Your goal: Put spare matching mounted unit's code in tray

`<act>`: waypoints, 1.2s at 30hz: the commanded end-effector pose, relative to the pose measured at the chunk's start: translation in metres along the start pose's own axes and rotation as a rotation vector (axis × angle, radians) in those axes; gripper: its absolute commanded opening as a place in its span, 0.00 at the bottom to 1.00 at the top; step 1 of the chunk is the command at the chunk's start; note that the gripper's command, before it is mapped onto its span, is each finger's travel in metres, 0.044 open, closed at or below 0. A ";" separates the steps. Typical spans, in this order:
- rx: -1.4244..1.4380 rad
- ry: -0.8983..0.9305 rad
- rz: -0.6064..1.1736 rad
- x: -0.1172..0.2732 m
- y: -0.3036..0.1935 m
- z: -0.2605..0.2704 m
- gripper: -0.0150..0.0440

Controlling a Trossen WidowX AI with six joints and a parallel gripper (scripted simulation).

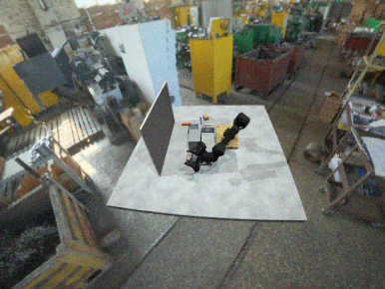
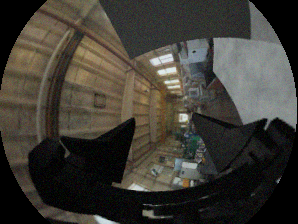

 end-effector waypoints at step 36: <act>1.731 -1.363 0.467 -0.083 0.254 -0.124 1.00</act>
Point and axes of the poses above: the point midway between the two fingers, 35 mm back from their tips, its own x axis back along the fingers, its own z axis across the jaws, y = z × x, the point moved 5 cm from there along x, back along the fingers, and after that the axes turned 10 degrees about x, right-handed, at the moved point
